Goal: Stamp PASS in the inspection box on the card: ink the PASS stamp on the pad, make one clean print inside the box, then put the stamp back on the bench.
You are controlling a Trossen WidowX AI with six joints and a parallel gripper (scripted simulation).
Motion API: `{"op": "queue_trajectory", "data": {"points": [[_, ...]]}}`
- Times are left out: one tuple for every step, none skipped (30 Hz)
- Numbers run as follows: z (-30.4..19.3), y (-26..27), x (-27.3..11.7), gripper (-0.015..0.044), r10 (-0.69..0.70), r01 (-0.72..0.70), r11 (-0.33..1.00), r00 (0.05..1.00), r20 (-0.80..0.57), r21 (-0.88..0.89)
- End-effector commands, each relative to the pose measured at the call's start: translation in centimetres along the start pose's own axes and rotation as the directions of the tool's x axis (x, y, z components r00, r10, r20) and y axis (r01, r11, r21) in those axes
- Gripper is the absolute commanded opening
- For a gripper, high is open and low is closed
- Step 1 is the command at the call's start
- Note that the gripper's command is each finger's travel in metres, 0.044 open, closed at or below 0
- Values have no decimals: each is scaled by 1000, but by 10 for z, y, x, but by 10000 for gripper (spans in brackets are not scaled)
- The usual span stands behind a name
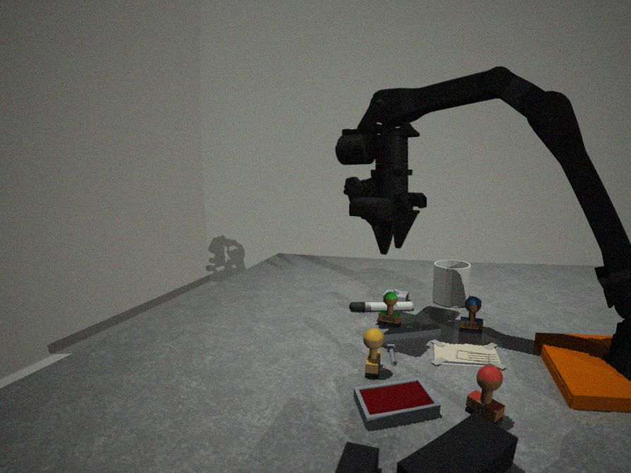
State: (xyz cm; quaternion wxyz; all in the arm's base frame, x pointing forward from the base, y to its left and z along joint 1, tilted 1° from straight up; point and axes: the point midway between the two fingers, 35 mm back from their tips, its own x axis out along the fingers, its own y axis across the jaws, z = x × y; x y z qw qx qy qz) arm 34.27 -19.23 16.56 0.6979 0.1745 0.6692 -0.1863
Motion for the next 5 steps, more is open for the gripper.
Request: {"op": "queue_trajectory", "data": {"points": [[0, 0, 0, 254, 0, 0, 1000, 1000, 0, 0], [0, 0, 0, 254, 0, 0, 1000, 1000, 0, 0], [0, 0, 0, 254, 0, 0, 1000, 1000, 0, 0], [0, 0, 0, 254, 0, 0, 1000, 1000, 0, 0], [0, 0, 0, 254, 0, 0, 1000, 1000, 0, 0]]}}
